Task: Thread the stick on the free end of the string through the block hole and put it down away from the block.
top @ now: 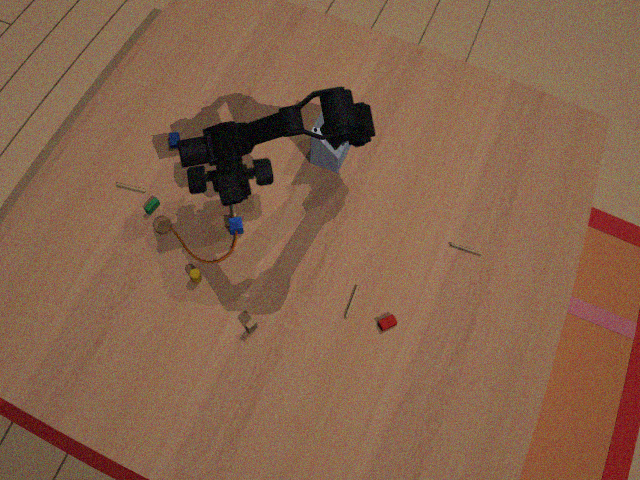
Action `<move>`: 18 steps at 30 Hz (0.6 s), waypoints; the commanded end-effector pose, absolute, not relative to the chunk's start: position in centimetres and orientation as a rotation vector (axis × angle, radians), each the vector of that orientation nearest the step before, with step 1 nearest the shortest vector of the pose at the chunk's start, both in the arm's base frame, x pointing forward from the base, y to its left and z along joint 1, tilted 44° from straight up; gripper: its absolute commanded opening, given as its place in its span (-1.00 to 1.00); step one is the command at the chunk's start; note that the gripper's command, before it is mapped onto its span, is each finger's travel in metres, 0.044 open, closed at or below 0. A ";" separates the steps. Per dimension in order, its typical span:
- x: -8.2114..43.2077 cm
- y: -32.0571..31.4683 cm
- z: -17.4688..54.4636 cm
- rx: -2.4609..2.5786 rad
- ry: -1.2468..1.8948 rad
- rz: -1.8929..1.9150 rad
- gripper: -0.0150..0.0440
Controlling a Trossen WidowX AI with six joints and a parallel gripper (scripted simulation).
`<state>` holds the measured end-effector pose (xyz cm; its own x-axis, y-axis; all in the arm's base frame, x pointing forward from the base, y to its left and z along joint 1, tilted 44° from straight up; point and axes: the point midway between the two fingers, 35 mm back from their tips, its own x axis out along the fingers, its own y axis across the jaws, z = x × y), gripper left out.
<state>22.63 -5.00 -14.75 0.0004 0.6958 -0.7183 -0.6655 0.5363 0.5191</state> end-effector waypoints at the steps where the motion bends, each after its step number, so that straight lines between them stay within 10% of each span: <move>1: 22.1 -5.2 -15.0 0.030 1.153 1.070 -0.49; 18: 20.6 -6.5 -15.8 0.027 1.154 1.066 -0.49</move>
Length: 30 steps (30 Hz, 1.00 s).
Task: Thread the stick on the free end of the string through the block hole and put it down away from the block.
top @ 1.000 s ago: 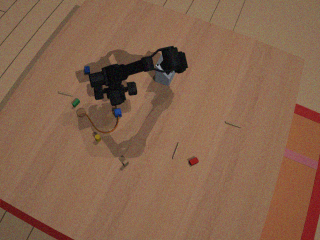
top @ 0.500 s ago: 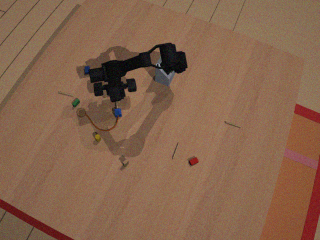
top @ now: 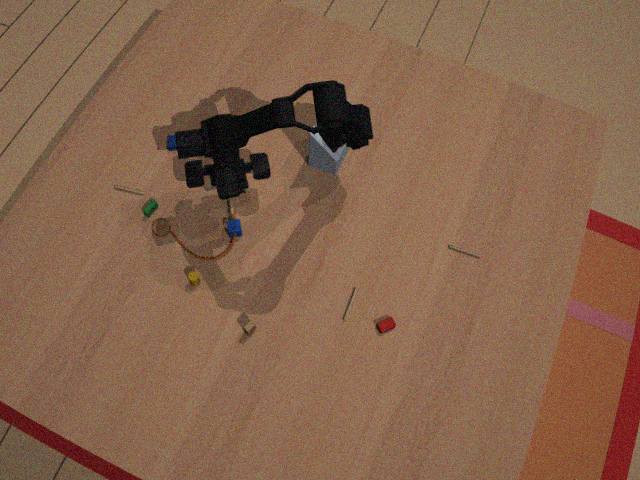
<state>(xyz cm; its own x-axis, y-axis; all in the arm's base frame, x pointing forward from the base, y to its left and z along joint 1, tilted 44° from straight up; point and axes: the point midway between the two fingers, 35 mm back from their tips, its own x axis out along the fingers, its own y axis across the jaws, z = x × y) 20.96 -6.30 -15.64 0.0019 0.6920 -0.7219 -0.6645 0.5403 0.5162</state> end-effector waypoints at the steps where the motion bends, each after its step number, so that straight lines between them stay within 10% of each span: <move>1: 20.5 -6.6 -15.9 0.027 1.154 1.066 -0.49; 30: 18.8 -7.2 -17.5 0.062 1.162 1.104 -0.49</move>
